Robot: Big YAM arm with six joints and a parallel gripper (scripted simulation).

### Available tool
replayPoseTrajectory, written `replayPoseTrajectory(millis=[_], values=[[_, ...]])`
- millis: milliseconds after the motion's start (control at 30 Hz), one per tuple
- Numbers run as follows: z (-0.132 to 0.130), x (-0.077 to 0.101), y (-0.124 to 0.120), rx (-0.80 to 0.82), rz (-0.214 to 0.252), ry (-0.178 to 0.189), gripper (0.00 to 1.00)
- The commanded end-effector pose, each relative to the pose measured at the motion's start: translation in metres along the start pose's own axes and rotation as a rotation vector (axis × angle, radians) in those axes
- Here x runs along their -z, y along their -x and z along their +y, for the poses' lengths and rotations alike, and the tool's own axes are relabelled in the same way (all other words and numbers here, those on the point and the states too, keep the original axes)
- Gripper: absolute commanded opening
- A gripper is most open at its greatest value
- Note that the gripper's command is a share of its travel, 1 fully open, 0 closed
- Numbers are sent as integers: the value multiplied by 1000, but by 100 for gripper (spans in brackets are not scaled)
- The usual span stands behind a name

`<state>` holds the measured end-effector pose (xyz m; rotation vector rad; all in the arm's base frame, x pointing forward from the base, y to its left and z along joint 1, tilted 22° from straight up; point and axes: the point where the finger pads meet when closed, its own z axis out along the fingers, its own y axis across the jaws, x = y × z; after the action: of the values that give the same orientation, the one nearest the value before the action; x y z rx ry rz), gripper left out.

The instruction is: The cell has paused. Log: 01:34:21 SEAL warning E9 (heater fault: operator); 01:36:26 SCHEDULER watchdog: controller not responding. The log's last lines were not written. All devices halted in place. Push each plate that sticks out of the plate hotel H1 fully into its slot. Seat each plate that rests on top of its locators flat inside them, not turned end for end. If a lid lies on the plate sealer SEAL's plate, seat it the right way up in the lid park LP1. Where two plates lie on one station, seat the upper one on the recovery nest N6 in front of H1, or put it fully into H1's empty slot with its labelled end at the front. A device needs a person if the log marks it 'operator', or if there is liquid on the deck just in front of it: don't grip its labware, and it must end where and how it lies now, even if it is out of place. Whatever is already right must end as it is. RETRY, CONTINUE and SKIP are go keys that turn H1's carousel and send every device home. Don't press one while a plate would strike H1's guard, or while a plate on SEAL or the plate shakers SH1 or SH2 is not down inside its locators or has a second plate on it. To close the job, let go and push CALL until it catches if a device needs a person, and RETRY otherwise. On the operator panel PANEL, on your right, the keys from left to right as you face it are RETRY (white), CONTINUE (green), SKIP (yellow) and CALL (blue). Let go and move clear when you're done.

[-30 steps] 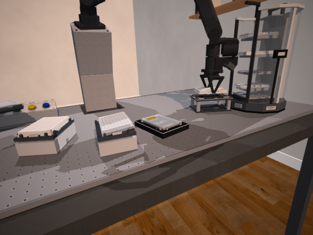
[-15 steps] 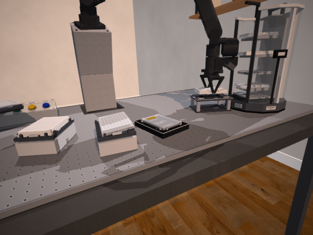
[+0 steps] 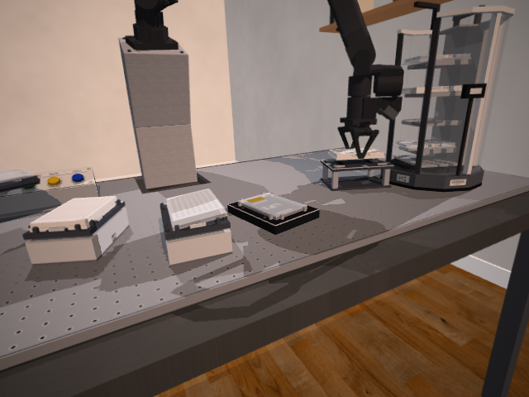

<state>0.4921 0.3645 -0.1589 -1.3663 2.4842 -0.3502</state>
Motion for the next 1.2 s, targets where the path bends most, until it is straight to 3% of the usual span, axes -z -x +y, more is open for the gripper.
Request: replayPoseTrajectory(millis=[0, 1167], values=[[-4, 0, 18, 1, -34, -8, 84], [-8, -7, 15, -4, -30, -8, 84]])
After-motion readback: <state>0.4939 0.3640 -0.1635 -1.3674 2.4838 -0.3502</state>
